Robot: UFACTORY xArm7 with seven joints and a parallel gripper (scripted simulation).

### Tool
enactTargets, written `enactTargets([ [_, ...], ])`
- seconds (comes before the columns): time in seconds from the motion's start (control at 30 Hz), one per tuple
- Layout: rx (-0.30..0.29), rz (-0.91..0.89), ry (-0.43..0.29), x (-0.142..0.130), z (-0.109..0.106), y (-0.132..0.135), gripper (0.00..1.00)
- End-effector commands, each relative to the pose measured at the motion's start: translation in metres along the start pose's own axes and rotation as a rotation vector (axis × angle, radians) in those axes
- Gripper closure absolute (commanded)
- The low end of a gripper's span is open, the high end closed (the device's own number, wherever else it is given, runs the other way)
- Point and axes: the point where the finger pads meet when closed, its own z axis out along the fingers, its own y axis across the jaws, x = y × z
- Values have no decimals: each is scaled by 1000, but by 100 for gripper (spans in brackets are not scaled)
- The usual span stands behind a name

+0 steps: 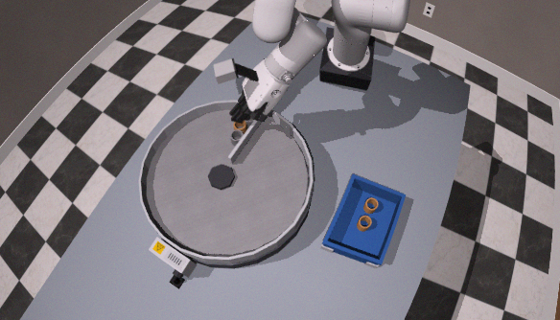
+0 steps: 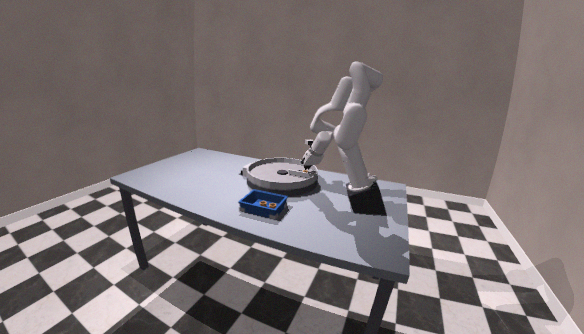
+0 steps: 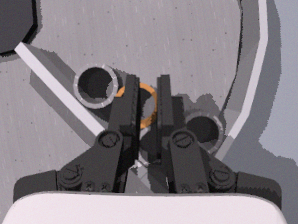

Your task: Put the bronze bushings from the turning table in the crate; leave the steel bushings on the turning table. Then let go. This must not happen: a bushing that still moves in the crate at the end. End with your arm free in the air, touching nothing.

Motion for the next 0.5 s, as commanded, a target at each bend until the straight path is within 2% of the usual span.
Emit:
enactTargets([
  [0.0, 0, 0, 2, 1, 0, 0, 89],
  [0.47, 0, 0, 2, -2, 4, 0, 89],
])
